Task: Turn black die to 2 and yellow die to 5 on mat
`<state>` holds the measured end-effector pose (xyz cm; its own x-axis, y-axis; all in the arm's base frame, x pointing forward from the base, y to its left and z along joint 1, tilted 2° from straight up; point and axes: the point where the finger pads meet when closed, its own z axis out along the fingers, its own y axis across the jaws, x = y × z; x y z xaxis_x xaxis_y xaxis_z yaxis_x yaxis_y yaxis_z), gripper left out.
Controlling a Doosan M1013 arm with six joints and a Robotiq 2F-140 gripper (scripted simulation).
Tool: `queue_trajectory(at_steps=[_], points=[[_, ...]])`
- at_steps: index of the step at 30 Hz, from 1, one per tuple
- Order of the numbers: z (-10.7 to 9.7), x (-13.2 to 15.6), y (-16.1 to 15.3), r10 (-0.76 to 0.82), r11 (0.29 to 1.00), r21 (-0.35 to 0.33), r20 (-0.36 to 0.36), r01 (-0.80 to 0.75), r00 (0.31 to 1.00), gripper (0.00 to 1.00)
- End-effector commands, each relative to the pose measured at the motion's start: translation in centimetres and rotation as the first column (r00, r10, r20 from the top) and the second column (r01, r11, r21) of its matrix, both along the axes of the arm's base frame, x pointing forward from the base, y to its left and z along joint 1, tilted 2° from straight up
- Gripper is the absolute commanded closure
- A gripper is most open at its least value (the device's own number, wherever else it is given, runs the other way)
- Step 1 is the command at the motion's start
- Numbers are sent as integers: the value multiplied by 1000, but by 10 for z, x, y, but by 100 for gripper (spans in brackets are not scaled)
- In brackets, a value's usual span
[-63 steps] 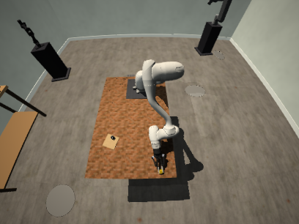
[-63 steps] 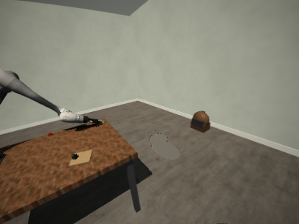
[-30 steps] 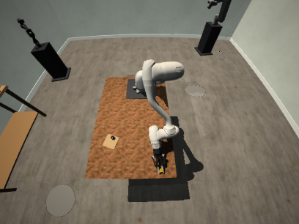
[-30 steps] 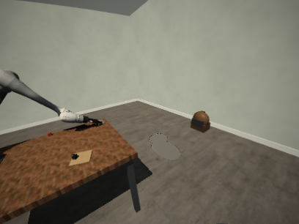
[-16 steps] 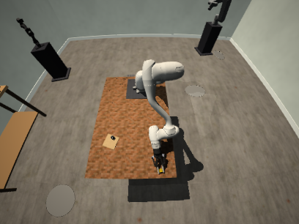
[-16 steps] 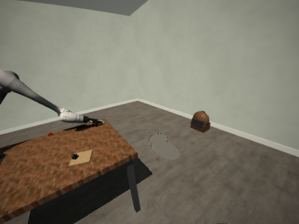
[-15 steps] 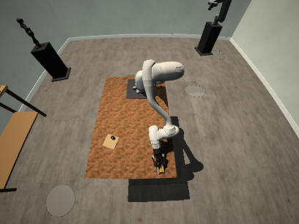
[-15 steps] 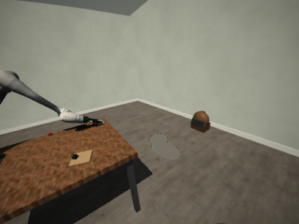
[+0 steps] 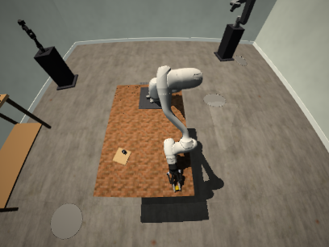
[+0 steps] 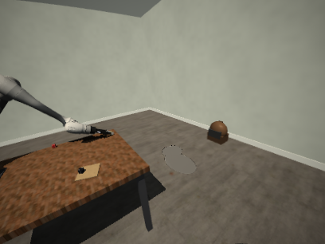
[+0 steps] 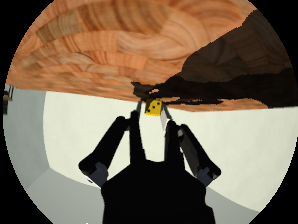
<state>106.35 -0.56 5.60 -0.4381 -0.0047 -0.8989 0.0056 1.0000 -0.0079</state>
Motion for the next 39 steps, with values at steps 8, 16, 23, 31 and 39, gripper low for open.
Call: queue_trajectory(at_steps=[8,16,23,31,39], points=[[0,0,0,0,1000,0,0,0,1000,65],[0,0,0,0,1000,0,0,0,1000,65],[1,-1,0,0,1000,0,0,0,1000,65],[10,-19,0,0,1000,0,0,0,1000,65],[19,-38,0,0,1000,0,0,0,1000,65]])
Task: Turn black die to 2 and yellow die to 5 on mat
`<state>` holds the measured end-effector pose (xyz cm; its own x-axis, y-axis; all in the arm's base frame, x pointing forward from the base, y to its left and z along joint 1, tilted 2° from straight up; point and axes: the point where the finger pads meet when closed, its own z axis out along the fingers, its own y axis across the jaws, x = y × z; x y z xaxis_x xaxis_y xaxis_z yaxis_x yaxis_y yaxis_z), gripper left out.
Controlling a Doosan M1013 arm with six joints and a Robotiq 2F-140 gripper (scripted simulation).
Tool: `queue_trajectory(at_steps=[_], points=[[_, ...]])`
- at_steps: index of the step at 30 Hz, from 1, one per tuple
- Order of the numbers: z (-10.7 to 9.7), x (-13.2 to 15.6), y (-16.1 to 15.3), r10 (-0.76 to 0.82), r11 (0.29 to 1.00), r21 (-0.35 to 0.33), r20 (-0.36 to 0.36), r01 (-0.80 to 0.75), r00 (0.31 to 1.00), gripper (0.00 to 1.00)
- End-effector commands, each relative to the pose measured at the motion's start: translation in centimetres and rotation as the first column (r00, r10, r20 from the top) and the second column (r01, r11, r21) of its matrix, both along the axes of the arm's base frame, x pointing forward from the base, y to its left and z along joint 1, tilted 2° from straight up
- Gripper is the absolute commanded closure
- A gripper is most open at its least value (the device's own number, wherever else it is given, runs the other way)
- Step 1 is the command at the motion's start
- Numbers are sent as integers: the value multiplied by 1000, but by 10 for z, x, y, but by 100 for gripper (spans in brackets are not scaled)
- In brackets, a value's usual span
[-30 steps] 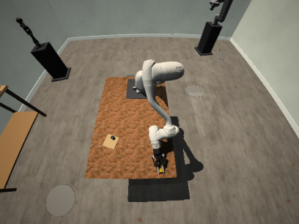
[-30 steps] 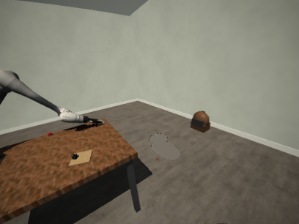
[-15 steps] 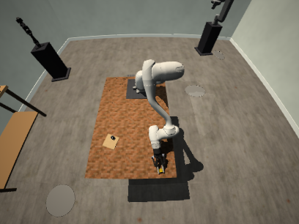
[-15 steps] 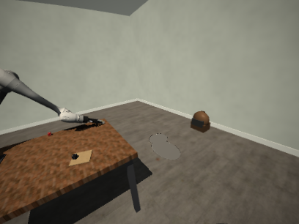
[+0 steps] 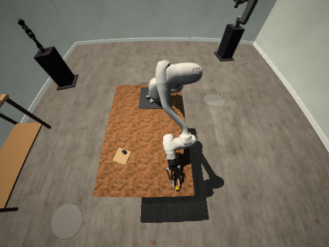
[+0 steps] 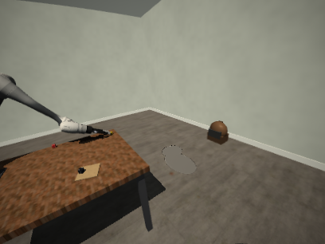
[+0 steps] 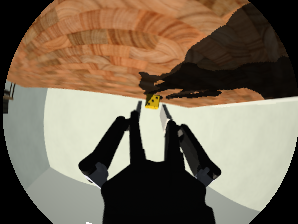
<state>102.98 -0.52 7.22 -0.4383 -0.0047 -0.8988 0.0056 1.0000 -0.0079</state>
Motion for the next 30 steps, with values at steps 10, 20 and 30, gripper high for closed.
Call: queue_trajectory(at_steps=[10,20,30], points=[[7,-11,0,0,1000,0,0,0,1000,65],[31,-12,0,0,1000,0,0,0,1000,65],[65,-13,1,0,1000,0,0,0,1000,65]])
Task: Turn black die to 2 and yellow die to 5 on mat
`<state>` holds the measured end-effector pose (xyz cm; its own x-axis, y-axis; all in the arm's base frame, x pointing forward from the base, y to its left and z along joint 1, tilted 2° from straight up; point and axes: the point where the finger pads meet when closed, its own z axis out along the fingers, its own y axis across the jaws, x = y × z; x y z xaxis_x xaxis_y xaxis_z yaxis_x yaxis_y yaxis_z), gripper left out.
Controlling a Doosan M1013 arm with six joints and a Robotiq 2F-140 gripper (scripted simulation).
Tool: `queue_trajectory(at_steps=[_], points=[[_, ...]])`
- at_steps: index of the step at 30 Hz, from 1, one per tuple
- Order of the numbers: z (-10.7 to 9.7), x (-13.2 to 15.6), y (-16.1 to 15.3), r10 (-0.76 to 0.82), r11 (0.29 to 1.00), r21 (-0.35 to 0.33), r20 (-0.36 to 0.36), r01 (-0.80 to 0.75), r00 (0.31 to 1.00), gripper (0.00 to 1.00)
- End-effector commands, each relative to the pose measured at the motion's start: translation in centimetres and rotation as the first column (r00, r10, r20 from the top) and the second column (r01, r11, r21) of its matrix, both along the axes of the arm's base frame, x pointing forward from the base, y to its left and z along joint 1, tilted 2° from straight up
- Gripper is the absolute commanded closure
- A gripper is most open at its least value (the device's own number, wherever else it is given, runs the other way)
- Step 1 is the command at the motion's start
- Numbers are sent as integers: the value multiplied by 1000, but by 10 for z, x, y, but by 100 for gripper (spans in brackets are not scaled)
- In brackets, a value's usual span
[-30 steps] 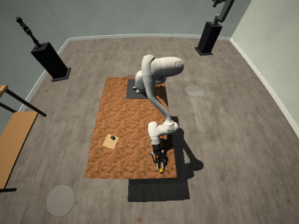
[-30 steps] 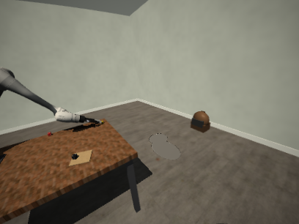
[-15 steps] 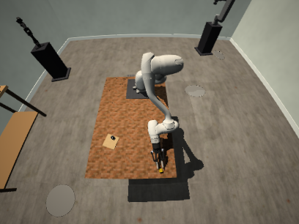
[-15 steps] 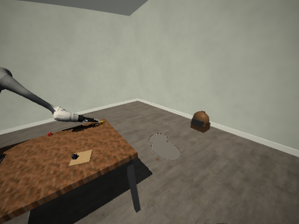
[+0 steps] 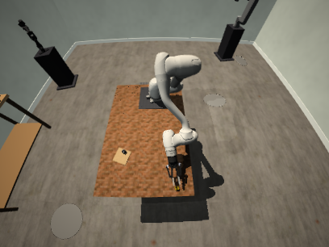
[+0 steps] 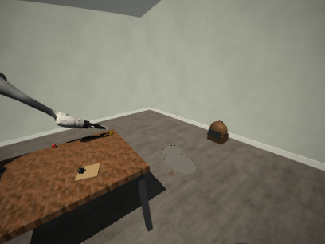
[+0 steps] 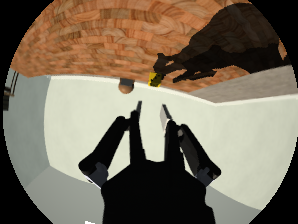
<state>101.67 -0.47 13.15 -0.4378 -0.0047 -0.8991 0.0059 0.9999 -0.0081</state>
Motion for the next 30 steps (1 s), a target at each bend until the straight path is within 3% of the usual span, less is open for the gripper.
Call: queue_trajectory(at_steps=[1,8,11,18,20,23,30], points=[[6,0,0,0,1000,0,0,0,1000,65],[7,0,0,1,1000,1,-6,-1,1000,65],[7,3,2,3,1000,3,-40,-3,999,65],[14,13,-5,-22,1000,-12,-227,19,974,65],[14,13,-5,-22,1000,-12,-227,19,974,65],[20,22,3,2,1000,5,-360,-1,933,65],[26,31,0,-2,1000,3,-516,4,857,65]])
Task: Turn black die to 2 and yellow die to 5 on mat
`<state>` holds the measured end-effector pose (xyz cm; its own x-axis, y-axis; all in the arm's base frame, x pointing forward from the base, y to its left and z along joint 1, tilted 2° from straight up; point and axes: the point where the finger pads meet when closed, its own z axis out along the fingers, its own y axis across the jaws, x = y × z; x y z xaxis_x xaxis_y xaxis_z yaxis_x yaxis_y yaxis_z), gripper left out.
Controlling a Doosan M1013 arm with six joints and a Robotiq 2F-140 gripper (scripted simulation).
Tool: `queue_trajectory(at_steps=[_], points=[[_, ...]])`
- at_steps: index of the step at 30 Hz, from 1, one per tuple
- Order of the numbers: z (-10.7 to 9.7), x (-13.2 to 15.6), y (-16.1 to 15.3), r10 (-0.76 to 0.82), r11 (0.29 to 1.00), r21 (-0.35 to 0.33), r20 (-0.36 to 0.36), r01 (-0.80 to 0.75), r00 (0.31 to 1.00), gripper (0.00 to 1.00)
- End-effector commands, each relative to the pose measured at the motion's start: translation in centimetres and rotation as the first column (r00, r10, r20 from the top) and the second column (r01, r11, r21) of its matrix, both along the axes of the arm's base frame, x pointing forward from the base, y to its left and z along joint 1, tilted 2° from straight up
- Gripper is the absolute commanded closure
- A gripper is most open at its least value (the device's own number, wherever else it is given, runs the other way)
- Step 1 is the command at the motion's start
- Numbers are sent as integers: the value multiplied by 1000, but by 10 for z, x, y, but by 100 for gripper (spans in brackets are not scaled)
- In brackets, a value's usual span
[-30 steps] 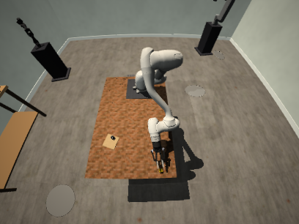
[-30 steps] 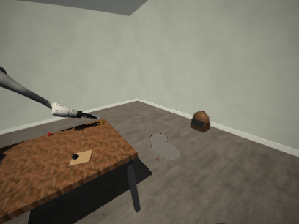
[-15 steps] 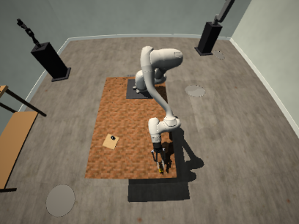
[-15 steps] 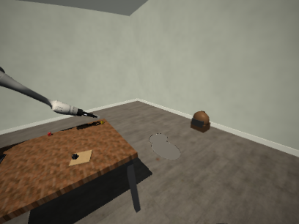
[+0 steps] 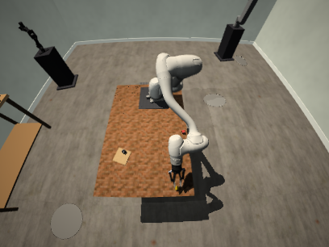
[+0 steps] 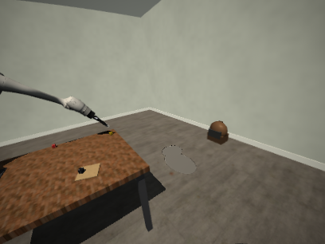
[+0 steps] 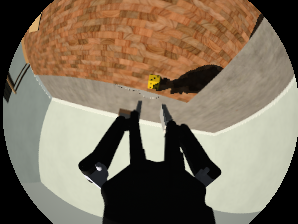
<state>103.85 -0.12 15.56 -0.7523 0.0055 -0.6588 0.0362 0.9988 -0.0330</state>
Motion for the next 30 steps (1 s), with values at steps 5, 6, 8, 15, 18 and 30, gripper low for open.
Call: queue_trajectory(at_steps=[5,6,8,15,18,30], points=[[8,16,-3,29,999,34,-272,-20,962,65],[8,16,-3,29,999,34,-272,-20,962,65],[8,16,-3,29,999,34,-275,-20,961,65],[16,30,-3,28,999,39,-497,-10,868,65],[19,35,-3,27,999,40,-559,-6,829,65],[22,38,-3,27,999,41,-631,-2,776,0]])
